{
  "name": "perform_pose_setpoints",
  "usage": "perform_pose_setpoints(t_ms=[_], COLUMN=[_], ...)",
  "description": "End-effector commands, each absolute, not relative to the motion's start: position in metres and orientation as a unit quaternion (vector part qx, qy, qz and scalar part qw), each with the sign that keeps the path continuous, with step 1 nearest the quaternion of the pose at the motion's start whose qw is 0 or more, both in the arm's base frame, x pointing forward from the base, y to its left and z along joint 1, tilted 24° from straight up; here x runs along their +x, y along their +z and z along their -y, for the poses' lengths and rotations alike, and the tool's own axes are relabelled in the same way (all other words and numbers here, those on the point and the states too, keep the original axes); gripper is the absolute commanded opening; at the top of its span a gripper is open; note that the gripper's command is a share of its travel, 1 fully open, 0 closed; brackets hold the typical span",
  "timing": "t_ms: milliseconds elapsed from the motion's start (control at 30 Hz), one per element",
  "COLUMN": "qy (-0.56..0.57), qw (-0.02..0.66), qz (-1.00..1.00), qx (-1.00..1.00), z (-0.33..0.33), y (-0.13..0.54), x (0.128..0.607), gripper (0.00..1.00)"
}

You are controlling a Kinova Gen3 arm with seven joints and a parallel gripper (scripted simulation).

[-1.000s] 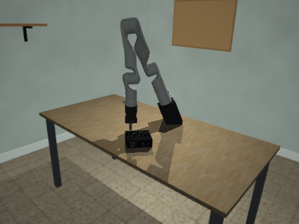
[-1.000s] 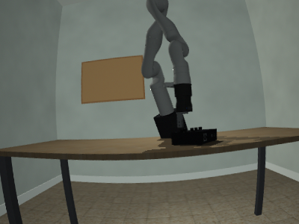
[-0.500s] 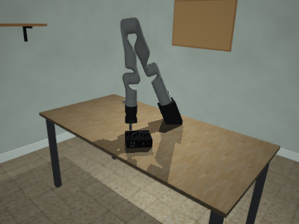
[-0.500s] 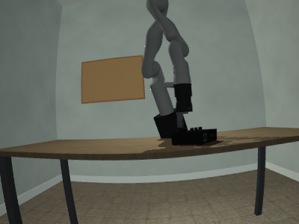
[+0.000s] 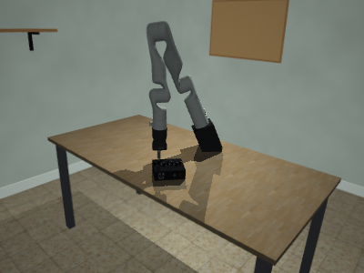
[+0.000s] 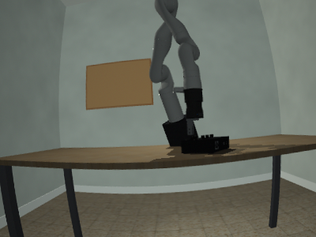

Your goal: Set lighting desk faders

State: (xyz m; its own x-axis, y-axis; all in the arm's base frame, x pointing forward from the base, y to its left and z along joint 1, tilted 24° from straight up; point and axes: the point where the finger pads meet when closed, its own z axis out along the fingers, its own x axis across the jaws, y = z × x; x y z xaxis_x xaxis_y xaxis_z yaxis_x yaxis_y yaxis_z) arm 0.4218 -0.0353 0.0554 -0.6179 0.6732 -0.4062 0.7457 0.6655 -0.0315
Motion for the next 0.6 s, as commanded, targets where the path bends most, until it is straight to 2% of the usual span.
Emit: perform_pose_setpoints(t_ms=[0,567], qy=[-0.096,-0.096], qw=[0.185,0.185], qz=[-0.892,-0.892], qx=[0.402,0.402], z=[0.0332,0.0340], y=[0.0546,0.0523], x=[0.4225,0.4231], gripper=[0.00,0.00])
